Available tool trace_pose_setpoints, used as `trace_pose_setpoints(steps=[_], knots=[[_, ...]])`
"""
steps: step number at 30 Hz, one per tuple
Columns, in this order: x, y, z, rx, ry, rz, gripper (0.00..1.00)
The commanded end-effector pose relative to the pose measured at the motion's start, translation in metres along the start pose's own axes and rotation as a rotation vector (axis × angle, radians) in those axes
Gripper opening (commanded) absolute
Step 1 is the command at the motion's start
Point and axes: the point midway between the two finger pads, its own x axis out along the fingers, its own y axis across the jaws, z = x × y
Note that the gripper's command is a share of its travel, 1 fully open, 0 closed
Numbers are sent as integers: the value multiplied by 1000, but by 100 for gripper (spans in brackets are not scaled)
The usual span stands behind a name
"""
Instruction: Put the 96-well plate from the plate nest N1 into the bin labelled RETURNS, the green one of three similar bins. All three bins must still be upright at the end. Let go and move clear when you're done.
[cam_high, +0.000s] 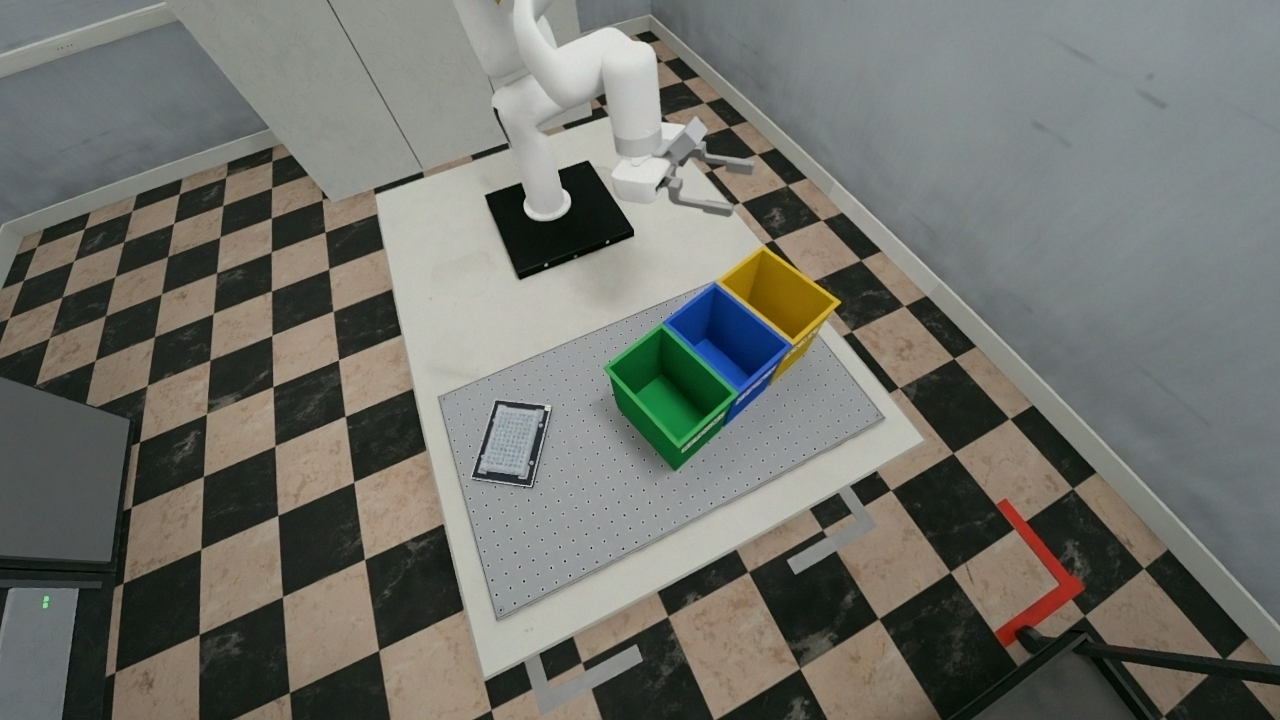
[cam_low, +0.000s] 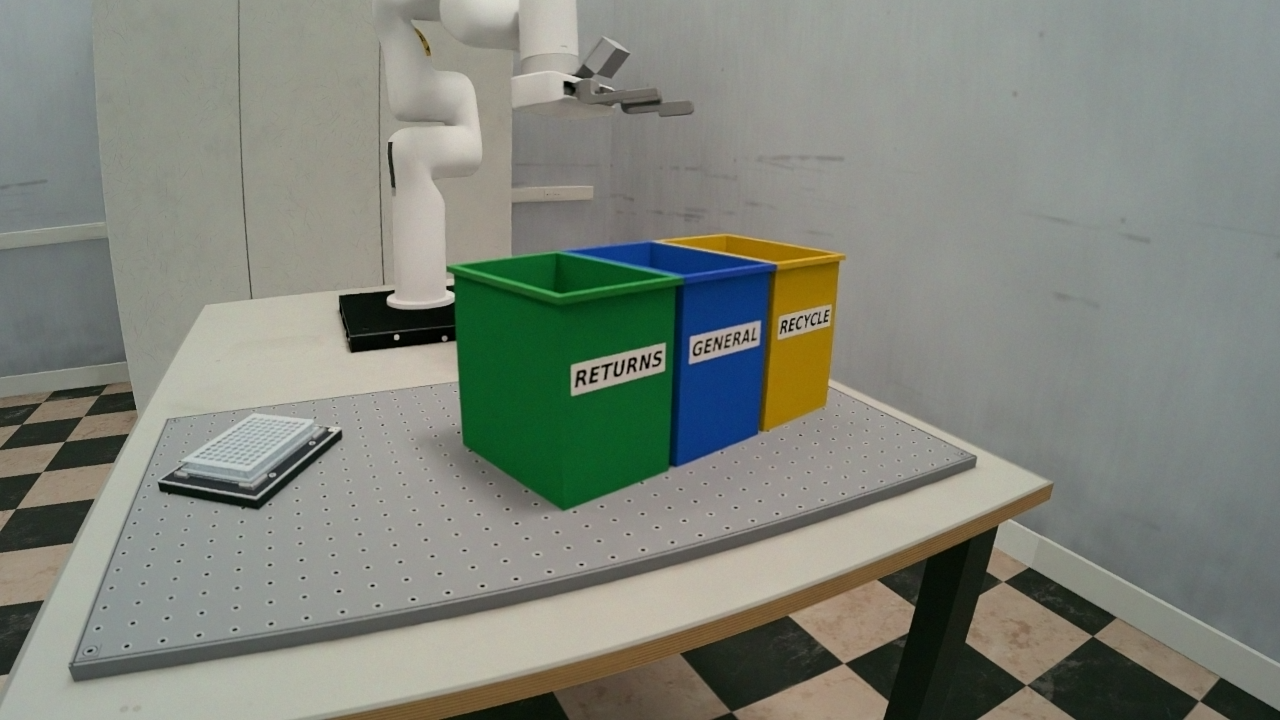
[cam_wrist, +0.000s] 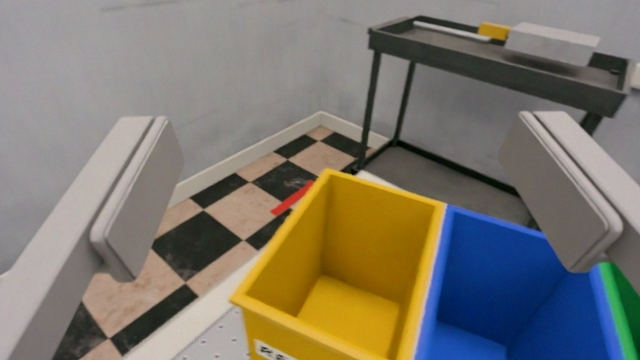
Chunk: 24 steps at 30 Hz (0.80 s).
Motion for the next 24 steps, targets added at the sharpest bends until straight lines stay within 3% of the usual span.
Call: trace_pose_setpoints(steps=[1, 5, 10, 14, 20, 24], knots=[[0, -7, 2, -3, -2, -5, 37], [-4, -26, 4, 1, 22, -136, 37], [-9, -47, 6, 1, 23, -146, 37], [-16, -66, 8, 4, 47, -277, 37], [-23, -85, 9, 5, 48, -287, 37], [-31, -103, 11, 6, 72, -418, 37]])
